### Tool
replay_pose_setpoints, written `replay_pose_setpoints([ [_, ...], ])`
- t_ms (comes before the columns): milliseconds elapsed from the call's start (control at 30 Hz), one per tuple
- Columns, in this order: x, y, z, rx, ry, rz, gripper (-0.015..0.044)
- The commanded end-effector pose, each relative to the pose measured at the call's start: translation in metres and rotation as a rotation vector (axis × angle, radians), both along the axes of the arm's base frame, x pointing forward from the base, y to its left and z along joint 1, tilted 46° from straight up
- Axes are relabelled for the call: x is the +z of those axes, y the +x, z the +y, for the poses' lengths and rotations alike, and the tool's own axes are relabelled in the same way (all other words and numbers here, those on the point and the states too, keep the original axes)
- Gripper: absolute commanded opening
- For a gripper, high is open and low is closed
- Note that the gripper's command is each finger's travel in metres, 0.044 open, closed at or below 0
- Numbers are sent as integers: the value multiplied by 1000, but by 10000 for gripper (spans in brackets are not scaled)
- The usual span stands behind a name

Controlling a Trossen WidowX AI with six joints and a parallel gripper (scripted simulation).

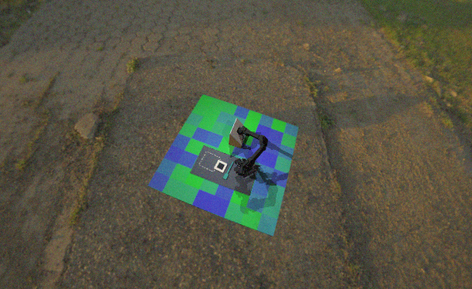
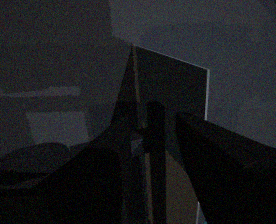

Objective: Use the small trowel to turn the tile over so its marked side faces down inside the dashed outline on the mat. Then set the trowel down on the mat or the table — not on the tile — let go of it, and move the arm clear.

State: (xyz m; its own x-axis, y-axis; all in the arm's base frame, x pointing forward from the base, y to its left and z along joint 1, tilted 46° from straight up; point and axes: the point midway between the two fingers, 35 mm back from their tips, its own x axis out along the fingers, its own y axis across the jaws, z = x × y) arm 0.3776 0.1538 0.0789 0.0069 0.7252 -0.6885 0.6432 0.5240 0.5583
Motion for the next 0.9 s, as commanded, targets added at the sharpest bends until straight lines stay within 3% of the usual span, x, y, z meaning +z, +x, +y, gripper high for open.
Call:
replay_pose_setpoints([
  [0,-5,-6,-5,1,0,-1,100],
  [367,-21,-24,-20,1,-1,0,100],
  [867,-13,-14,-16,-3,-7,4,100],
])
